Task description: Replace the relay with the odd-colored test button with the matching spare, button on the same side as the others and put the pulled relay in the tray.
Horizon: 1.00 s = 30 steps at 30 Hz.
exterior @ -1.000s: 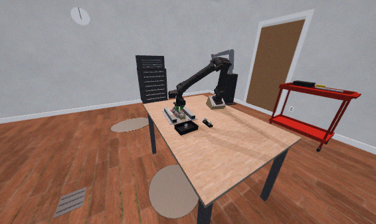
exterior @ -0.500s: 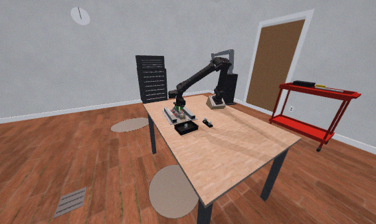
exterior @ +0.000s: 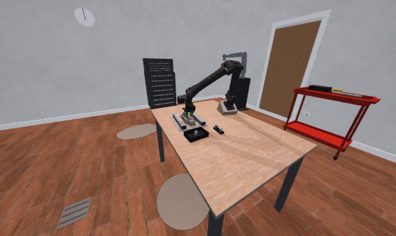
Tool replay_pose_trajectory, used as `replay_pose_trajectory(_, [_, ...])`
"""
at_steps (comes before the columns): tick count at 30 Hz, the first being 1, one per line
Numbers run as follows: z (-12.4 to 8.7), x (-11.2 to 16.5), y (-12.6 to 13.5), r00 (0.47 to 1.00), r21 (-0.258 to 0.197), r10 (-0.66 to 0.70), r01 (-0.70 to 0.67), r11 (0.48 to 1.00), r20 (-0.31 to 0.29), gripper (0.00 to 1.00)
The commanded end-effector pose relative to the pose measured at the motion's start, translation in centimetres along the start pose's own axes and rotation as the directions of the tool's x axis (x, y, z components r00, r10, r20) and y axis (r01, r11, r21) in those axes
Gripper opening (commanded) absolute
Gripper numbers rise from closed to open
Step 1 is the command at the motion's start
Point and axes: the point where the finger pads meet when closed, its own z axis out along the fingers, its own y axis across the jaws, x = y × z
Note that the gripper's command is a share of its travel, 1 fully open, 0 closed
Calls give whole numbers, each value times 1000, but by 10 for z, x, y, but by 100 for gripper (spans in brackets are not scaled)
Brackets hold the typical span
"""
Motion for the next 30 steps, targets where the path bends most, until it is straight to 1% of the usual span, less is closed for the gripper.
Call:
replay_pose_trajectory(1, [-8,-7,-17,1000,18,-31,31,999,2,0])
replay_pose_trajectory(4, [-9,-7,-17,1000,18,-31,31,999,2,0])
replay_pose_trajectory(5, [-9,-7,-17,1000,19,-31,31,999,2,59])
replay_pose_trajectory(18, [-4,-5,-6,1000,1,-20,19,1000,5,59])
replay_pose_trajectory(30, [-3,-4,-4,1000,-4,-16,16,1000,5,59])
